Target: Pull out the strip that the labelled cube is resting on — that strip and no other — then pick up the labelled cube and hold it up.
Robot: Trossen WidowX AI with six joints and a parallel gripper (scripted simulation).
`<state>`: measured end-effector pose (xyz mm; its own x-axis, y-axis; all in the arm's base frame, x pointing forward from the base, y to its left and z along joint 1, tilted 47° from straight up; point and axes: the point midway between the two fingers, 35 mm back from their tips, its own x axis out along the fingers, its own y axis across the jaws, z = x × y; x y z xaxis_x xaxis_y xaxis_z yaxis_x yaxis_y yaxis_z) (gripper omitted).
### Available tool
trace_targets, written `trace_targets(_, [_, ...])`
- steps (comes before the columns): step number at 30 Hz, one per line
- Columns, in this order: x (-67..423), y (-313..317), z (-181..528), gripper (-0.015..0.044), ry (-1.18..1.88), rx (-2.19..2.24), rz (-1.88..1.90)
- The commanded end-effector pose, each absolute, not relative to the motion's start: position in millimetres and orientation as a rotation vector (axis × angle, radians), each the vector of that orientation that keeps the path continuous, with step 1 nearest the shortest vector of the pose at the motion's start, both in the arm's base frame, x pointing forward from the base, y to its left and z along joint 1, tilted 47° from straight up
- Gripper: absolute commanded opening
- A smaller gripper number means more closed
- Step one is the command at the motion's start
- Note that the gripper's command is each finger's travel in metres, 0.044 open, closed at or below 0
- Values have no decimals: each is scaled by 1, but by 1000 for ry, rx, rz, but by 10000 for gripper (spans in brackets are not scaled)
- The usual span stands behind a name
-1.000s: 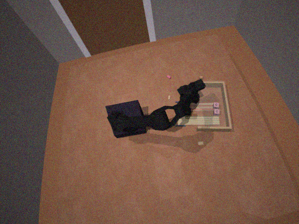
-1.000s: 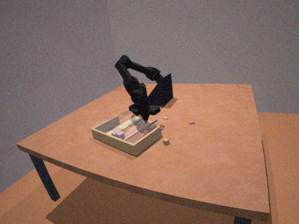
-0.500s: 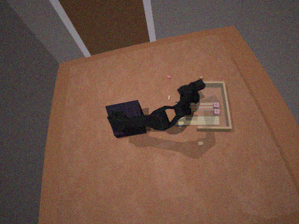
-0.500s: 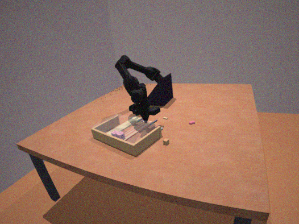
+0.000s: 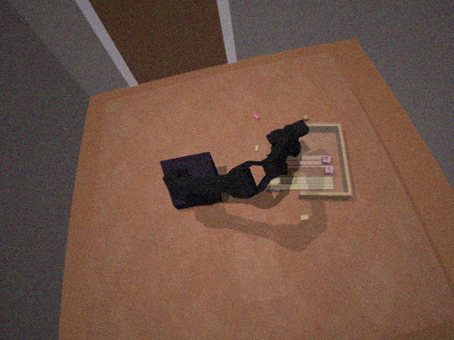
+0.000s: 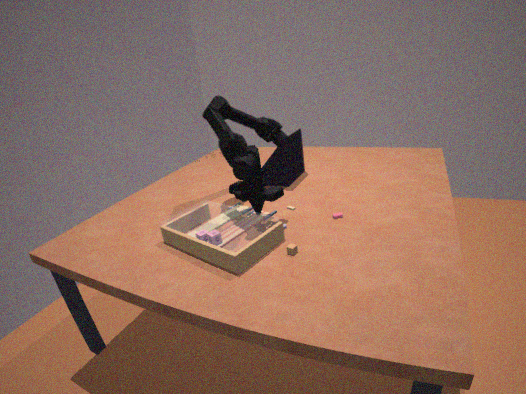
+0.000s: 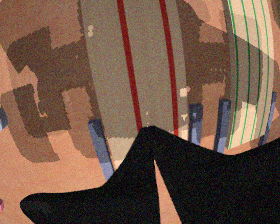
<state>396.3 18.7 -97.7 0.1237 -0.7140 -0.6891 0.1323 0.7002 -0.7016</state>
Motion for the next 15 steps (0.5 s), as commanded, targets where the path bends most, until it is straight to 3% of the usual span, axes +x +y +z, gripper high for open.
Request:
trace_targets(1, [387,17,-102,0,1321,-551,-668])
trace_targets(15, [366,17,-106,0,1322,-552,-667])
